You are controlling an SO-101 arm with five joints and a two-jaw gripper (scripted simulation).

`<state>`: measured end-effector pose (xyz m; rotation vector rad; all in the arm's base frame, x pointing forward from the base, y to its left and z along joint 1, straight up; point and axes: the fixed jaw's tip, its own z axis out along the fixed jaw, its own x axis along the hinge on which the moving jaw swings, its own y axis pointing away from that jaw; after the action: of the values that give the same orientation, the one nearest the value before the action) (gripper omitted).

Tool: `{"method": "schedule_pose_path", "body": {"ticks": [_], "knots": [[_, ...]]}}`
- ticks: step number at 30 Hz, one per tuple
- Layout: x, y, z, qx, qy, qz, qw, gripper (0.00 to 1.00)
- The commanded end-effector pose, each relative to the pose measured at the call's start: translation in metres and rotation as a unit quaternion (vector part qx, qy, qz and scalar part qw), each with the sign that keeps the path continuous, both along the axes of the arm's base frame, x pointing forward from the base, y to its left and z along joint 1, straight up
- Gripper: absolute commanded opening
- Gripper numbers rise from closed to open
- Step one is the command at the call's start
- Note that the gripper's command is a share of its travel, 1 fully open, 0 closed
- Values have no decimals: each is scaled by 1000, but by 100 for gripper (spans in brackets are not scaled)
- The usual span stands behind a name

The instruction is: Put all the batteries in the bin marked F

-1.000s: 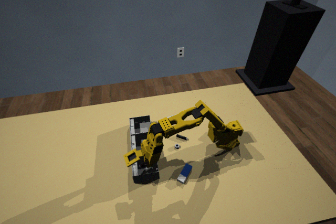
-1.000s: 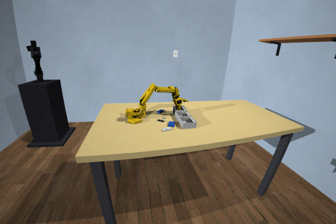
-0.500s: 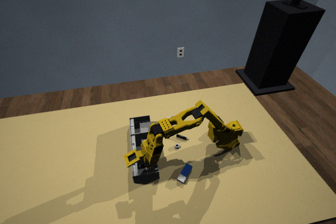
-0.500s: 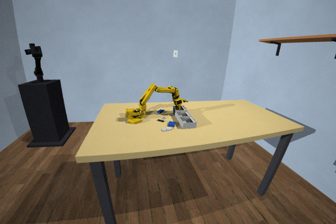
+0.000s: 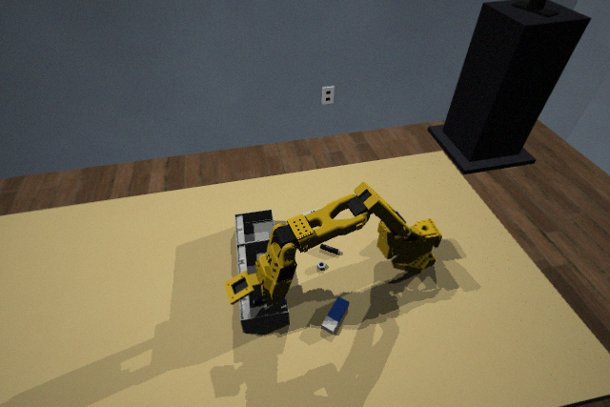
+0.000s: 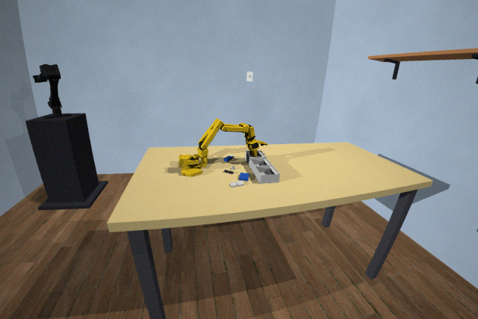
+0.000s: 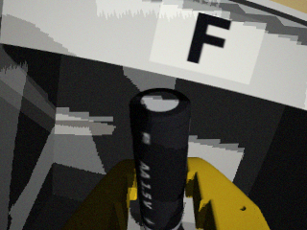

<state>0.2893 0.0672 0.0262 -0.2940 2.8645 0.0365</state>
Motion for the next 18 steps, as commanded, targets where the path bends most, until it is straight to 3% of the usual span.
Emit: {"method": "schedule_pose_path", "body": {"ticks": [1,18], "knots": [[7,5,20,11,-41,1,999,5],[7,5,20,11,-41,1,999,16]]}}
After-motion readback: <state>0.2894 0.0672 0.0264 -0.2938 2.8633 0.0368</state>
